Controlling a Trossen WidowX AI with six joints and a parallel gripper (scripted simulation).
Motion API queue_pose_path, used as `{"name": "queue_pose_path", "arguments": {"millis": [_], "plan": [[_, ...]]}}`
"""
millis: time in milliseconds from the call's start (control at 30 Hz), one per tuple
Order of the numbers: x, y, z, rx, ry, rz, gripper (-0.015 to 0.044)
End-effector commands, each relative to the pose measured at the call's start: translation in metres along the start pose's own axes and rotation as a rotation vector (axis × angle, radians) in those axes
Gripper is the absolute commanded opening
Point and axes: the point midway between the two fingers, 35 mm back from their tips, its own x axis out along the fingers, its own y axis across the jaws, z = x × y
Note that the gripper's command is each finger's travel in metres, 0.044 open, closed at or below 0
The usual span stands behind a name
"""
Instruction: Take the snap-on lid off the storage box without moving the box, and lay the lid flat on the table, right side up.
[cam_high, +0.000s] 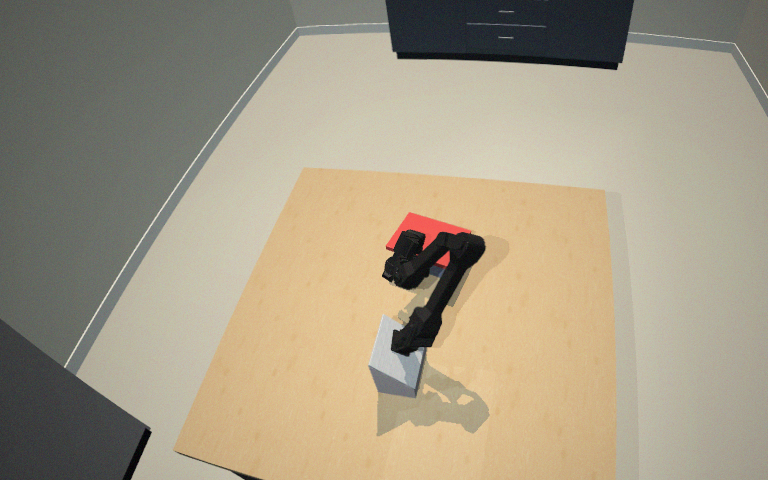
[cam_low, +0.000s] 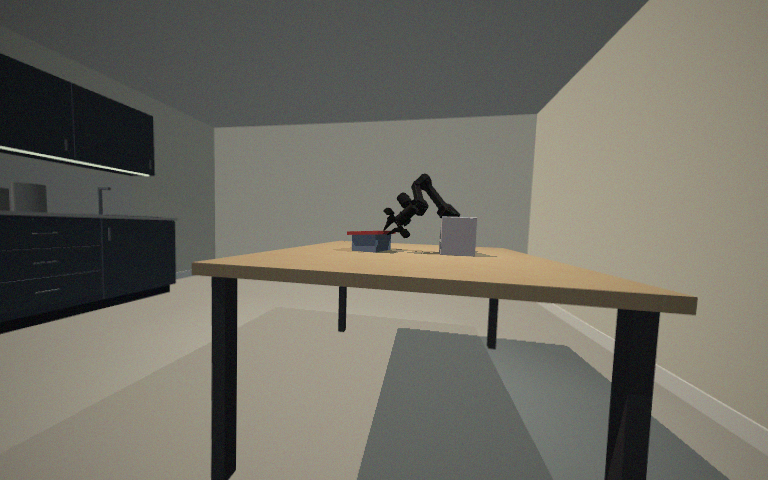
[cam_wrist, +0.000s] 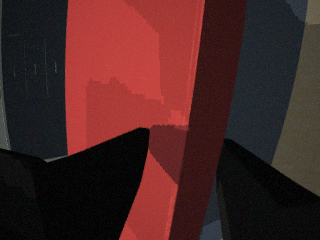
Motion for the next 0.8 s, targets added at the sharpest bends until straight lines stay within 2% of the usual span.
{"name": "queue_pose_path", "arguments": {"millis": [0, 767], "plan": [[-0.0035, 0.0039, -0.0004, 0.006, -0.004, 0.01, 0.0], [-0.0043, 0.0051, -0.0004, 0.002, 0.0, 0.005, 0.0]]}}
